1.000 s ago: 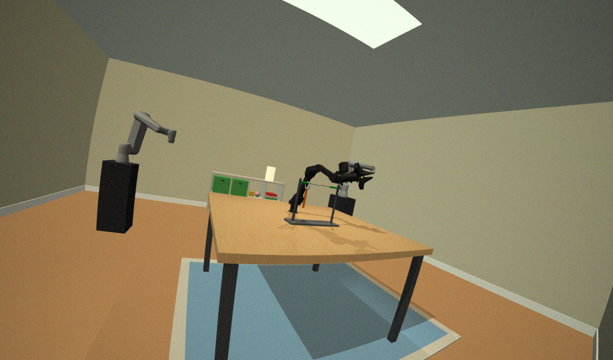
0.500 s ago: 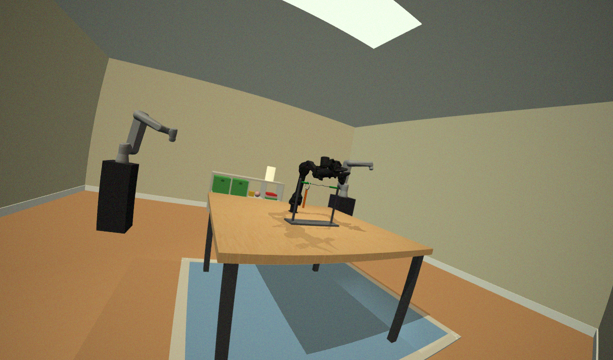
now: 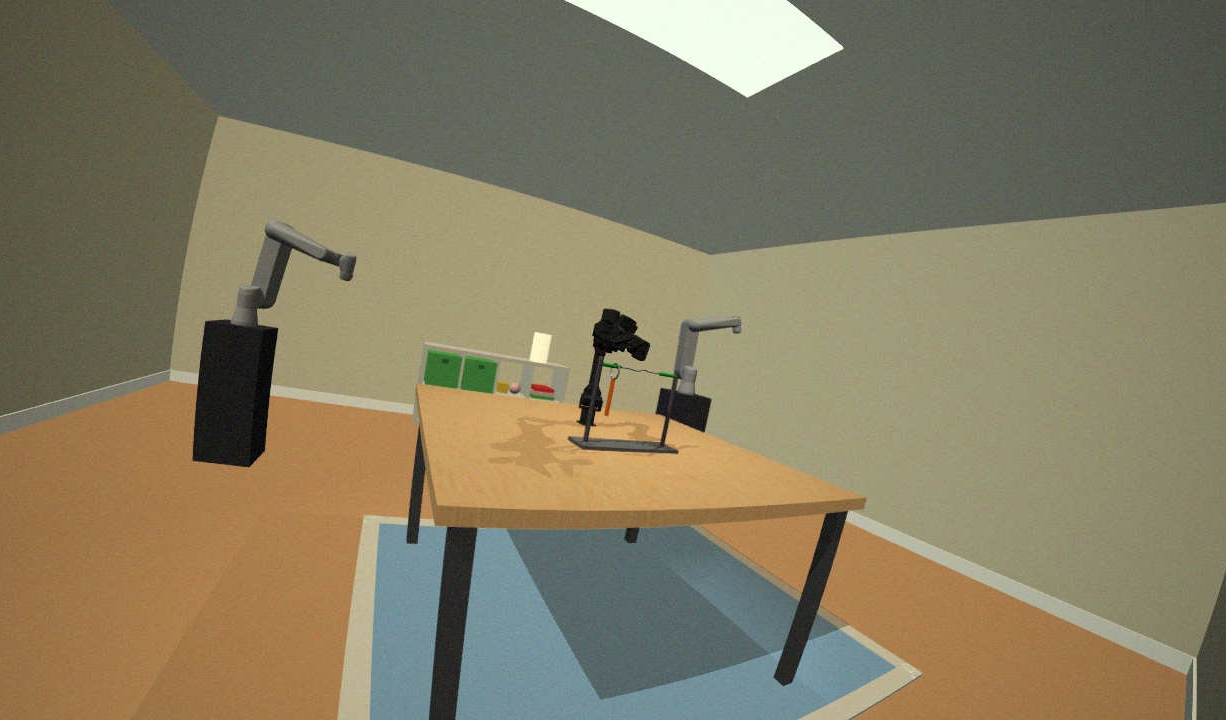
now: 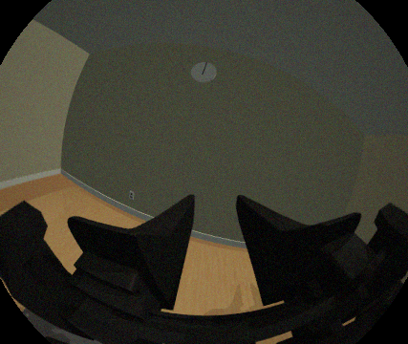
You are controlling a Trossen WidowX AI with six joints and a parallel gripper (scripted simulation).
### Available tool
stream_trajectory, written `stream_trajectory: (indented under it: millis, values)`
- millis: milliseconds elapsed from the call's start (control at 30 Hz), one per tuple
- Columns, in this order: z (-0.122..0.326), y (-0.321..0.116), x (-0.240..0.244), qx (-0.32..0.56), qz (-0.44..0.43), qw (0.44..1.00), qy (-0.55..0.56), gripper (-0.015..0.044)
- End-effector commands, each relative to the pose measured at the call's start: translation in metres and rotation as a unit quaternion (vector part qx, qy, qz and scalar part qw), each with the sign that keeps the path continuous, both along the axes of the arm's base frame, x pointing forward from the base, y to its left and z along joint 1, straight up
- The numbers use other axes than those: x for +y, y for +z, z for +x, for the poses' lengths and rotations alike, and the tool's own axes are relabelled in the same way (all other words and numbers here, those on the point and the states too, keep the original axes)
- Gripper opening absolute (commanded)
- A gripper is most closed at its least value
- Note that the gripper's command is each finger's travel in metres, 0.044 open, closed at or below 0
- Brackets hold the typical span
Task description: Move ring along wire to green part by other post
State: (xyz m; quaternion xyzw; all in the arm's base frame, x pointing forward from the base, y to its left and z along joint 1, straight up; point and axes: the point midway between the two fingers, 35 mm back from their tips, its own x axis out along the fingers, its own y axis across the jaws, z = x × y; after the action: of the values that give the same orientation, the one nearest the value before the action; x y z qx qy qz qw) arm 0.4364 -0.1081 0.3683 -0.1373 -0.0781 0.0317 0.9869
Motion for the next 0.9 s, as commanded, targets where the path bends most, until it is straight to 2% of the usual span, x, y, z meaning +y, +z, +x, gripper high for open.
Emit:
stream_trajectory:
  millis: [0,367,867]
  values:
    - [-0.025,-0.008,-0.028,0.011,0.036,0.999,-0.029,0.016]
    - [-0.097,-0.037,-0.089,0.032,0.134,0.984,-0.112,0.016]
    - [-0.155,-0.174,-0.064,0.124,0.2,0.97,-0.064,0.016]
